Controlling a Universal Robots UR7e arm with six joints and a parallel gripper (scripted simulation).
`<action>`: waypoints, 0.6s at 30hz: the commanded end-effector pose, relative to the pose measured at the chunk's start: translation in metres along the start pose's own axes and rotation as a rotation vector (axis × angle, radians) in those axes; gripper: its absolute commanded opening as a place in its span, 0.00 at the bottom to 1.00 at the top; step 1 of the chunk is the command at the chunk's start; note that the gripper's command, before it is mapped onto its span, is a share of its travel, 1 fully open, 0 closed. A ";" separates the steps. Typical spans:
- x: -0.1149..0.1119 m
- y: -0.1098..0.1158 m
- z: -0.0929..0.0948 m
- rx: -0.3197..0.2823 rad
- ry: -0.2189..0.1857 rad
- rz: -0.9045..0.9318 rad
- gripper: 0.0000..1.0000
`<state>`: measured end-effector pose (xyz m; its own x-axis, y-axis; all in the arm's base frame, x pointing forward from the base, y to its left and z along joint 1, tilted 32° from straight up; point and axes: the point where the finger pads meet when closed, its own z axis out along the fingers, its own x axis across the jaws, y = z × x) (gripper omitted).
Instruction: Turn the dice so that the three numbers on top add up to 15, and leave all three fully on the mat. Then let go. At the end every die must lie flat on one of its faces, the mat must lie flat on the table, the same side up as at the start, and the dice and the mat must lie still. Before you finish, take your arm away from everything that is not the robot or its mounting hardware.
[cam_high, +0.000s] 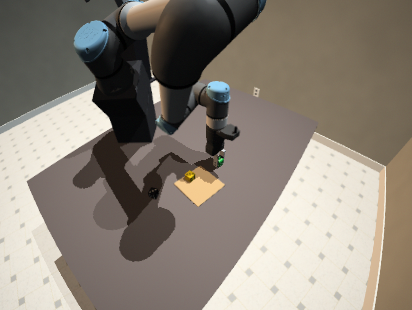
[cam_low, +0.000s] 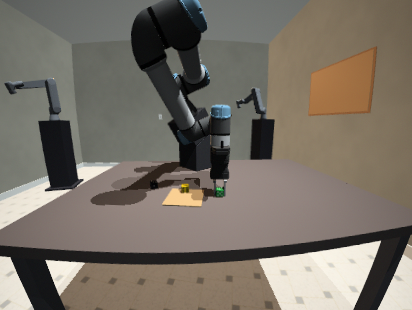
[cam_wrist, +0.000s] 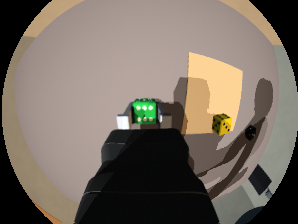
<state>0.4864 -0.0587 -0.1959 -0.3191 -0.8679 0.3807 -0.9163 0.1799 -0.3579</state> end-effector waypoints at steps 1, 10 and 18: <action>0.000 0.000 -0.007 0.001 0.000 0.000 0.57; 0.000 0.000 -0.032 0.001 0.000 0.000 0.57; 0.000 0.000 -0.071 0.001 0.000 0.000 0.57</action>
<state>0.4743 -0.0360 -0.1544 -0.3186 -0.8682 0.3804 -0.9159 0.1786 -0.3594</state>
